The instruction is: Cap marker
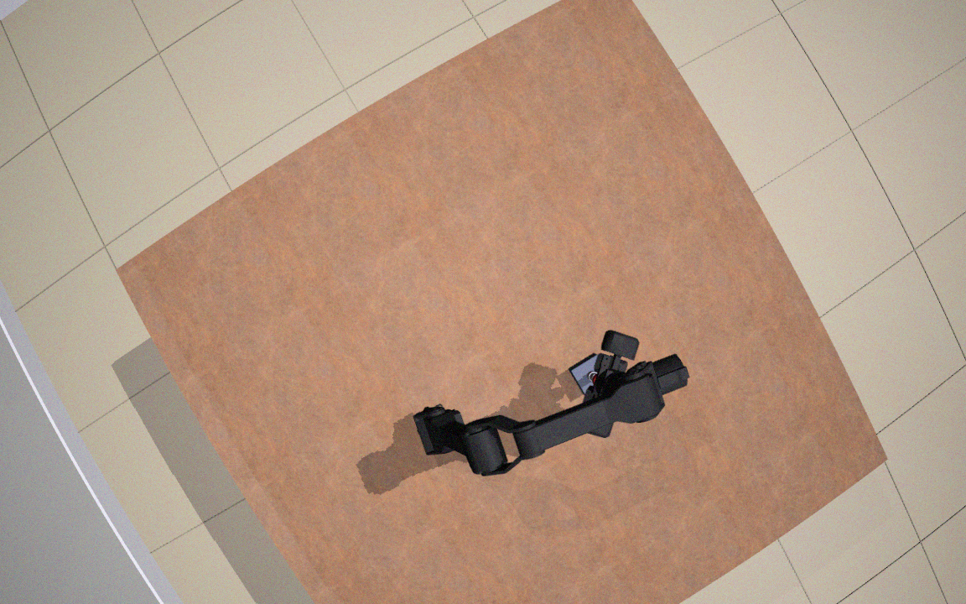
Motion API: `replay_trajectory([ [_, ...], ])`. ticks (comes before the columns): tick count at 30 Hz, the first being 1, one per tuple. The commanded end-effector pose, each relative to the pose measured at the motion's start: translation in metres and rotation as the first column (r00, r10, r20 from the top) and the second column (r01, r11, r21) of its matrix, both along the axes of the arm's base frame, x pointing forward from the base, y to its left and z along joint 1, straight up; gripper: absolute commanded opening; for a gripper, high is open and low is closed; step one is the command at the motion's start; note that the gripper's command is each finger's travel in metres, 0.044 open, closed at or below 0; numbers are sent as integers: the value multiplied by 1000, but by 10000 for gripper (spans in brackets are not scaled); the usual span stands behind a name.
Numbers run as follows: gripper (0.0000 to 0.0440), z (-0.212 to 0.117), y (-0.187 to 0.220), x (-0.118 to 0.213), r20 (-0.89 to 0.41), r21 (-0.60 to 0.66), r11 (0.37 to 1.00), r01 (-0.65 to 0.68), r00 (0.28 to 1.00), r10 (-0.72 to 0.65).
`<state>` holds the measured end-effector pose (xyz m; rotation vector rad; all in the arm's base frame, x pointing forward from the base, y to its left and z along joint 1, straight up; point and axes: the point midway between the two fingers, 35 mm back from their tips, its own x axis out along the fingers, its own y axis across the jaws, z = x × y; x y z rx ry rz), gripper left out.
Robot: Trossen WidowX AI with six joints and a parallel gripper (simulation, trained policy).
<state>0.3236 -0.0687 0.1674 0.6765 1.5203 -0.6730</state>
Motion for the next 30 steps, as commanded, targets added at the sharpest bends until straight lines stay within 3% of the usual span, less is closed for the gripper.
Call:
replay_trajectory([
  [1,0,-9,0,-1,-21,12,1000,3,1000,-3],
  [22,1,-64,-1,-4,-80,43,999,-34,996,37],
  [24,53,-68,-2,-6,-91,39,999,-36,995,39],
  [30,64,-74,-3,-9,-98,39,998,-51,994,55],
])
